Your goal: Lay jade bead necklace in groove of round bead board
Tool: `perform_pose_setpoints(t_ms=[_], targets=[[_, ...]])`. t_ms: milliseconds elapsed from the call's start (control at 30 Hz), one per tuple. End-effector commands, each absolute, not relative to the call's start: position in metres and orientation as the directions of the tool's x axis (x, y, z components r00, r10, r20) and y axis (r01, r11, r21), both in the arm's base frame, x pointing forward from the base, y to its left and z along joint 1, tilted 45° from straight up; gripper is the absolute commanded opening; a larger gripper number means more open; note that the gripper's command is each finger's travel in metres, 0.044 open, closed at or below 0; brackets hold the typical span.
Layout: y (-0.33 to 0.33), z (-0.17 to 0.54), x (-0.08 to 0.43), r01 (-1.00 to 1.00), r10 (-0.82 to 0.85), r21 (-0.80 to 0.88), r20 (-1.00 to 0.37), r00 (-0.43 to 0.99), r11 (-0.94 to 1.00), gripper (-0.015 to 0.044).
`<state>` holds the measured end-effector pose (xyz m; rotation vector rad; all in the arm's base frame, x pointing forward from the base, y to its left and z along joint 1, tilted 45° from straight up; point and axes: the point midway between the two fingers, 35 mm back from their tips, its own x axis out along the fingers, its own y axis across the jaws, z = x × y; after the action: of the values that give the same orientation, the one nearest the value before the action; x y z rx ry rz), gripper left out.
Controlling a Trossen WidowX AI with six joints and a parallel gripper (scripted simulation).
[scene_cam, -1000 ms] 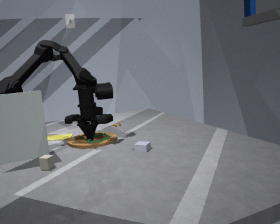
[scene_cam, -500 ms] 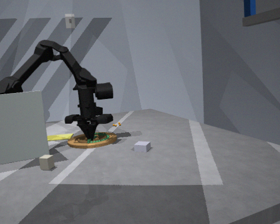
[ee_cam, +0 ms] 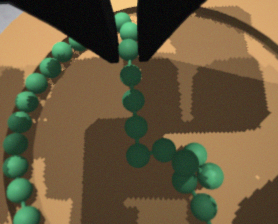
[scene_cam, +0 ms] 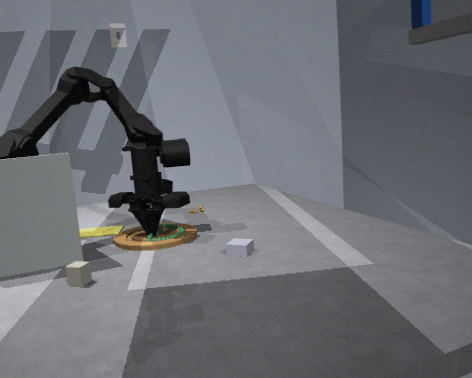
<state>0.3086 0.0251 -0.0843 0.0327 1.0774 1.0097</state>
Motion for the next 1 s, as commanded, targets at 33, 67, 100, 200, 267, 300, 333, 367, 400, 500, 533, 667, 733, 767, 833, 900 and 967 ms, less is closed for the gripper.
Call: perform_pose_setpoints(t_ms=[33, 67, 100, 200, 267, 300, 333, 367, 400, 500, 533, 667, 733, 767, 833, 900, 967], targets=[[0.023, -0.081, 0.308, -0.667, 0.698, 0.474, -0.709, 0.098, 0.575, 0.0000], [0.023, -0.081, 0.308, -0.667, 0.698, 0.474, -0.709, 0.098, 0.575, 0.0000], [0.023, -0.082, 0.306, -0.667, 0.698, 0.474, -0.709, 0.098, 0.575, 0.0000], [0.023, -0.083, 0.297, -0.667, 0.698, 0.474, -0.709, 0.097, 0.575, 0.0000], [0.023, -0.084, 0.291, -0.667, 0.698, 0.474, -0.709, 0.097, 0.575, 0.0000], [0.023, -0.084, 0.288, -0.667, 0.698, 0.475, -0.709, 0.097, 0.575, 0.0000], [0.023, -0.085, 0.284, -0.667, 0.698, 0.475, -0.709, 0.097, 0.575, 0.0000], [0.023, -0.085, 0.281, -0.667, 0.698, 0.475, -0.709, 0.097, 0.575, 0.0000], [0.023, -0.085, 0.278, -0.667, 0.698, 0.475, -0.709, 0.097, 0.575, 0.0000], [0.023, -0.086, 0.276, -0.666, 0.698, 0.475, -0.709, 0.097, 0.575, 0.0000], [0.023, -0.086, 0.276, -0.666, 0.698, 0.475, -0.709, 0.097, 0.575, 0.0000], [0.023, -0.086, 0.276, -0.666, 0.698, 0.475, -0.709, 0.097, 0.575, 0.0000], [0.023, -0.086, 0.276, -0.666, 0.698, 0.475, -0.709, 0.097, 0.575, 0.0000], [0.023, -0.086, 0.276, -0.666, 0.698, 0.475, -0.709, 0.097, 0.575, 0.0000], [0.023, -0.086, 0.276, -0.666, 0.698, 0.475, -0.709, 0.097, 0.575, 0.0000], [0.025, -0.087, 0.276, -0.666, 0.698, 0.475, -0.709, 0.097, 0.575, 0.0000], [0.027, -0.089, 0.277, -0.666, 0.698, 0.475, -0.709, 0.096, 0.575, 0.0000]])
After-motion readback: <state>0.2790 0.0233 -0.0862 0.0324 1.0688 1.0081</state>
